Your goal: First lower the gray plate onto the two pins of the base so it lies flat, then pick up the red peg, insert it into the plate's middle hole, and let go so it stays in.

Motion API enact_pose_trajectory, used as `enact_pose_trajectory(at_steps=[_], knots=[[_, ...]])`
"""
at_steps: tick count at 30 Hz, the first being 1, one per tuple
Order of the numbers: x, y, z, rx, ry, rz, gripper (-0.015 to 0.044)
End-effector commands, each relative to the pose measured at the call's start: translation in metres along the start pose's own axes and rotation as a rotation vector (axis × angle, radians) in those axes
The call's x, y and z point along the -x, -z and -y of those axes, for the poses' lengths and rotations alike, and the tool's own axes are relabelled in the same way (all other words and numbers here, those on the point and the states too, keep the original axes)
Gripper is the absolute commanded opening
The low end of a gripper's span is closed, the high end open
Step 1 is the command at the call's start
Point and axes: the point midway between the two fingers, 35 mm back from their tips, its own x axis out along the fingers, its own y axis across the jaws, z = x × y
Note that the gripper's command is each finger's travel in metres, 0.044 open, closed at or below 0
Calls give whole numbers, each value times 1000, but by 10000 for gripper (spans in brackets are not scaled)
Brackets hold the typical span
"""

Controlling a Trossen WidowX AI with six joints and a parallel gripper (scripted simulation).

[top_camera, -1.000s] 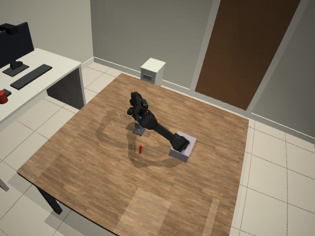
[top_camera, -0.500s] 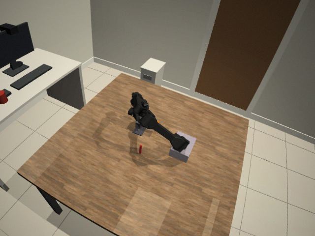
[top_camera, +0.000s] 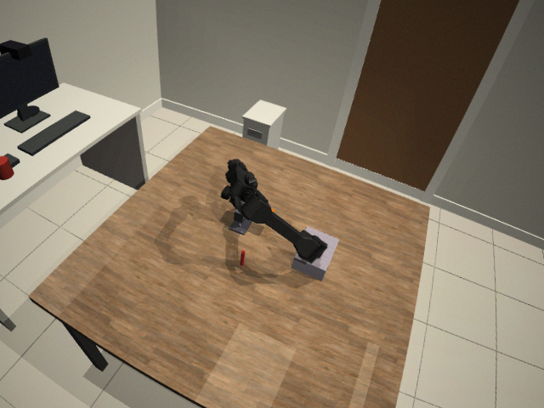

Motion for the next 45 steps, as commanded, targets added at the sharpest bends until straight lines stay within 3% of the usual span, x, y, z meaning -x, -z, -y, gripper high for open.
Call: enact_pose_trajectory(at_steps=[1, 34, 45], knots=[[-5, -1, 1, 2, 5, 2, 0], [-36, -1, 0, 8, 2, 5, 0], [-36, -1, 0, 8, 2, 5, 289]])
